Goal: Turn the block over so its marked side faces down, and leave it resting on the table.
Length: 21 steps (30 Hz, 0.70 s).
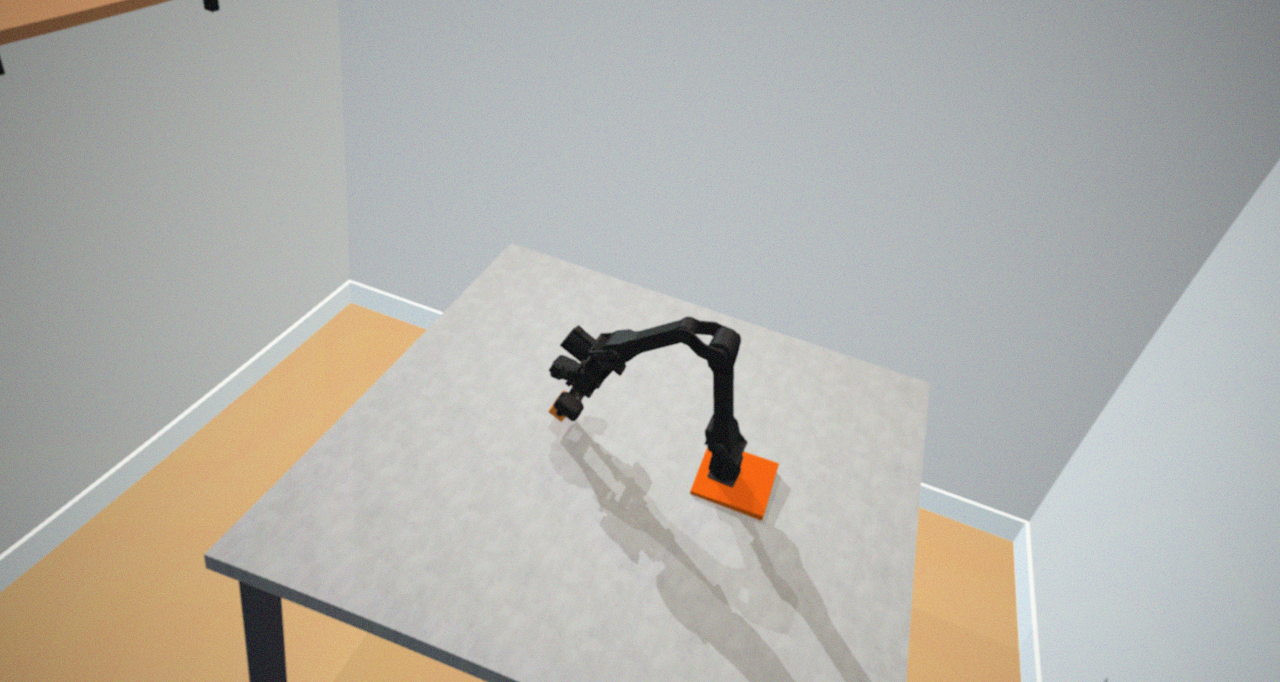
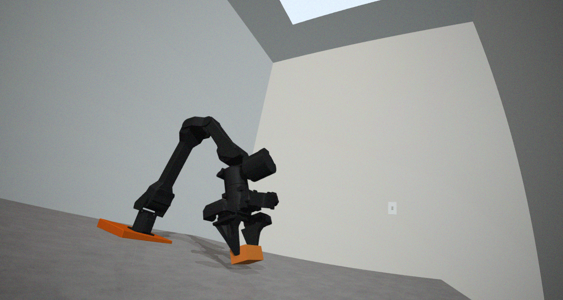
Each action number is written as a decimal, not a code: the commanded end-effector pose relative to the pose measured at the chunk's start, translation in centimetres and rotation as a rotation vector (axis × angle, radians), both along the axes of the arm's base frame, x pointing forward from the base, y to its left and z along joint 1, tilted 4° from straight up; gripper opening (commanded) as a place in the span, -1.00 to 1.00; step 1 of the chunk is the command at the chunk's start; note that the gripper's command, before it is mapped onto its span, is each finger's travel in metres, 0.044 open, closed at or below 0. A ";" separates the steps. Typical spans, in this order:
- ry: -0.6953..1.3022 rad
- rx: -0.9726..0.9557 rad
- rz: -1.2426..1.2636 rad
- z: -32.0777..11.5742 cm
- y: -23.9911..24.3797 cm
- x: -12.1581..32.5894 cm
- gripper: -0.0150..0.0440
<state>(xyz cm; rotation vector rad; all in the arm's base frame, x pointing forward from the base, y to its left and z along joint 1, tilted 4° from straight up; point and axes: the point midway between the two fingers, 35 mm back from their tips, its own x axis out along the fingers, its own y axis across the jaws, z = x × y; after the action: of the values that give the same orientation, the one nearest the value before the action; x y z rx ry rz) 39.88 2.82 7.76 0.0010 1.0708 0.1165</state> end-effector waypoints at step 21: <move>-0.288 0.033 -0.022 -1.8 0.2 0.9 -0.49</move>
<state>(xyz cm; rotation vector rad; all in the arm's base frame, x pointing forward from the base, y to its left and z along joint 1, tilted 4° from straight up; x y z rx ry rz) 40.57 2.96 6.29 0.0182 0.8153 0.1145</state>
